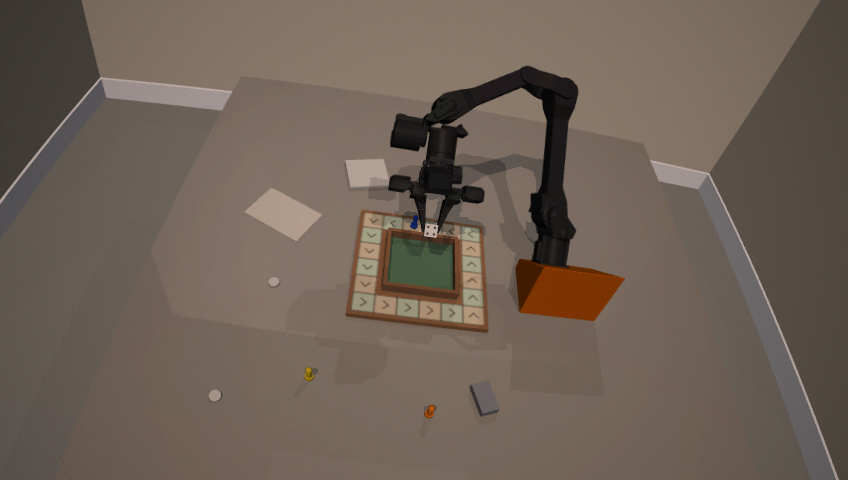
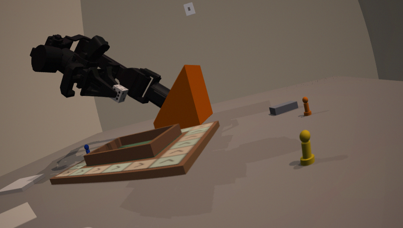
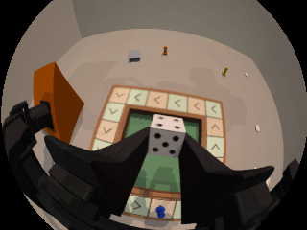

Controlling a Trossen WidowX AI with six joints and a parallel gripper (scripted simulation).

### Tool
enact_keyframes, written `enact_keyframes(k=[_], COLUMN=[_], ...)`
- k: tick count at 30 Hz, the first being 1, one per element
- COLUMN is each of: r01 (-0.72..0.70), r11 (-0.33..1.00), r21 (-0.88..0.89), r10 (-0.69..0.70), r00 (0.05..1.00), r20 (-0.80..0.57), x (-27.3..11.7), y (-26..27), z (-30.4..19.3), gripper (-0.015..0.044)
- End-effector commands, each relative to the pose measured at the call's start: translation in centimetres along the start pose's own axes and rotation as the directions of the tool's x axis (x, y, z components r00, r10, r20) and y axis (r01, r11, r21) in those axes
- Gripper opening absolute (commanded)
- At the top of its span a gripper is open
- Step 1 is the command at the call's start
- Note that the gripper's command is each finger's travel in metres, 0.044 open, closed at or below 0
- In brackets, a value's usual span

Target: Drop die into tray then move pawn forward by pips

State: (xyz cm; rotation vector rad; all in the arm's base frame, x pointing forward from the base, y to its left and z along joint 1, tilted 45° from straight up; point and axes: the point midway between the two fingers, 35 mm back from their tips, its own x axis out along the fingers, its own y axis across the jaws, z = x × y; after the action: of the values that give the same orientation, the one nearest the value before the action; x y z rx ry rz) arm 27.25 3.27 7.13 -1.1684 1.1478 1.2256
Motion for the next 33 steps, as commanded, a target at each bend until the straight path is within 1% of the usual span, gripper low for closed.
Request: enact_keyframes(k=[1, 4, 12, 13, 16, 20, 21, 22, 23, 25, 27, 29, 30, 31, 33], r01=[0.000, 0.000, 0.000, 0.000, 0.000, 0.000, 0.000, -0.007, -0.025, -0.070, -0.073, -0.040, -0.018, -0.004, 0.001], r11=[1.000, 1.000, 1.000, 1.000, 1.000, 1.000, 1.000, 1.000, 1.000, 0.996, 0.995, 0.998, 0.999, 1.000, 1.000], r21=[0.000, 0.000, 0.000, 0.000, 0.003, 0.003, 0.003, 0.007, 0.018, 0.054, 0.070, 0.049, 0.027, 0.010, 0.003], r10=[0.000, 0.000, 0.000, 0.000, 0.000, 0.000, 0.000, 0.007, 0.026, 0.081, 0.097, 0.062, 0.032, 0.010, 0.002], r00=[1.000, 1.000, 1.000, 1.000, 1.000, 1.000, 1.000, 1.000, 0.998, 0.966, 0.887, 0.770, 0.714, 0.679, 0.667], r20=[0.000, 0.000, 0.000, 0.000, 0.006, 0.007, 0.007, -0.010, -0.059, -0.247, -0.452, -0.635, -0.699, -0.734, -0.745], x=[0.0, 0.0, 0.0, -0.2, -2.4, -2.6, -2.6, -2.4, -1.9, -0.3, 1.0, 1.8, 2.0, 2.1, 2.1], y=[0.0, 0.0, 0.0, 0.0, 0.0, 0.0, 0.0, 0.0, 0.1, 0.5, 0.6, 0.4, 0.2, 0.0, 0.0], z=[0.0, 0.0, 0.0, 0.2, 2.8, 3.0, 3.0, 3.0, 2.8, 2.1, 1.5, 1.2, 1.3, 1.3, 1.3], gripper=[0.0000, 0.0000, 0.0210, 0.0236, 0.0315, 0.0420, 0.0440, 0.0440, 0.0440, 0.0440, 0.0440, 0.0440, 0.0440, 0.0440, 0.0440])
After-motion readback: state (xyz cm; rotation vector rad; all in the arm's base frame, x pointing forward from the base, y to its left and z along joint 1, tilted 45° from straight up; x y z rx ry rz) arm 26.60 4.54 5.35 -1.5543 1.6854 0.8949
